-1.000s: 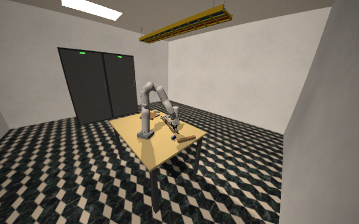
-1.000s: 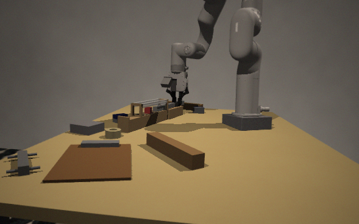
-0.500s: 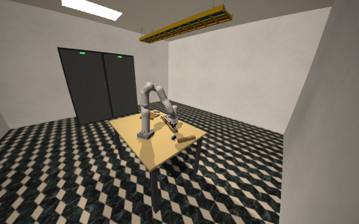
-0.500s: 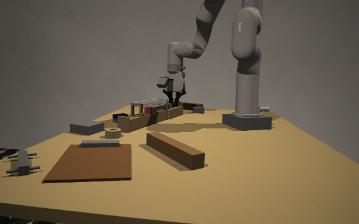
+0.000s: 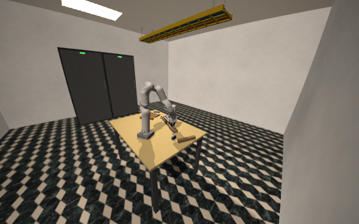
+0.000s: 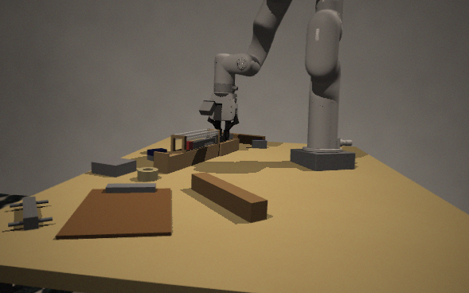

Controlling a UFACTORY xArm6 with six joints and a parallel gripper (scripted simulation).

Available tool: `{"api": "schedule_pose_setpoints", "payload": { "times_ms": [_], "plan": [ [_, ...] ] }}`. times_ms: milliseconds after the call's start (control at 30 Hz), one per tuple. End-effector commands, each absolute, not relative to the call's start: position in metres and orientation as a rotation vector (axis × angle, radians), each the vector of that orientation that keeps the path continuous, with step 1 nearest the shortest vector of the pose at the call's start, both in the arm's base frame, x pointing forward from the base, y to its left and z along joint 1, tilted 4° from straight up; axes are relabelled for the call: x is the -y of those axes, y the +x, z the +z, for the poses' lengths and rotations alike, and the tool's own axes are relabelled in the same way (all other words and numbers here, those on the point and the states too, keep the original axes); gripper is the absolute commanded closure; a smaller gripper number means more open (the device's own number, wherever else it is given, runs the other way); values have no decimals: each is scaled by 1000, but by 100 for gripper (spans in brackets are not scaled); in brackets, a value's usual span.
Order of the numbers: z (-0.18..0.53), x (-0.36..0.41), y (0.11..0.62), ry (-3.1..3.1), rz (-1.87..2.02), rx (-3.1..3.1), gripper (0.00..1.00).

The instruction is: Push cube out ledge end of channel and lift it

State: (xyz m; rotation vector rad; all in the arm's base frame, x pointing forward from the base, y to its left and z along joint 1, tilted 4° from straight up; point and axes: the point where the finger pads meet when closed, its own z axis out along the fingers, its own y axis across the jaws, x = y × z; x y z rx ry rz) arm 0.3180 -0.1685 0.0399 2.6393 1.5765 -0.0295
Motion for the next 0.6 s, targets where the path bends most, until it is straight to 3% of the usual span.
{"api": "schedule_pose_setpoints", "payload": {
  "times_ms": [0,567],
  "plan": [
    [40,159,325,2636,-28,-1574,100],
    [39,135,338,2636,-28,-1574,100]
  ]
}}
